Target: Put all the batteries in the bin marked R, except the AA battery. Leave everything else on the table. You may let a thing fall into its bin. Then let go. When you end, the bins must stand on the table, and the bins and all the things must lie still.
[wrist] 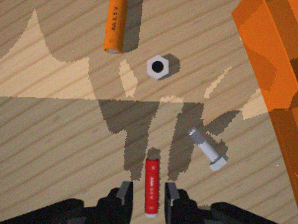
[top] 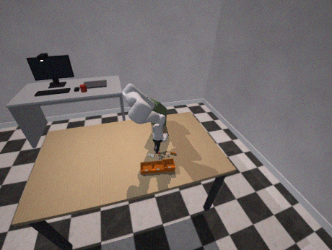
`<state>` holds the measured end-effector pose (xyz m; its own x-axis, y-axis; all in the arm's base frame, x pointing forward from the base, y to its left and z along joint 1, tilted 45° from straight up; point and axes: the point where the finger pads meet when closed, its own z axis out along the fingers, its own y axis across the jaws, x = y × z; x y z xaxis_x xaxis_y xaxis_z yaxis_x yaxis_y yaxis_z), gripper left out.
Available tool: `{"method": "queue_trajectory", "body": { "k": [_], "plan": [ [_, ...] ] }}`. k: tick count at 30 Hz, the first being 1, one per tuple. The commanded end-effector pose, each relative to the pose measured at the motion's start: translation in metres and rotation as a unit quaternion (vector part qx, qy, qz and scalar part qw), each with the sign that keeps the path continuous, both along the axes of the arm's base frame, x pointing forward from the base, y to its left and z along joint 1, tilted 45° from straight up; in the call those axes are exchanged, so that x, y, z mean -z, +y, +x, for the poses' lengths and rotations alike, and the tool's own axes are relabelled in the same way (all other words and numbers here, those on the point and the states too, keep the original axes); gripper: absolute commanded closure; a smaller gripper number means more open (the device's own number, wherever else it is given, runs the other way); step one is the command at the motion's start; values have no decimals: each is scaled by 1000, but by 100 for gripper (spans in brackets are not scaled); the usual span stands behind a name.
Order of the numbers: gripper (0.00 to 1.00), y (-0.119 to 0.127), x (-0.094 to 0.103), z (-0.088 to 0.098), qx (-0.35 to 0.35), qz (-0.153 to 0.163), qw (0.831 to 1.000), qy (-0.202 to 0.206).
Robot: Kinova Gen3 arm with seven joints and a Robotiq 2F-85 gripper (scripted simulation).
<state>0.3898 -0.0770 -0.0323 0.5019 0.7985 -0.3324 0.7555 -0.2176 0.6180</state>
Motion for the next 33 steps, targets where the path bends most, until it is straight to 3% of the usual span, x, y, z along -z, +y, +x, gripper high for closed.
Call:
{"method": "queue_trajectory", "body": {
  "k": [1,33],
  "plan": [
    [76,-1,3,1,0,-1,1000,2],
    [76,-6,9,8,0,-1,1000,1]
  ]
}}
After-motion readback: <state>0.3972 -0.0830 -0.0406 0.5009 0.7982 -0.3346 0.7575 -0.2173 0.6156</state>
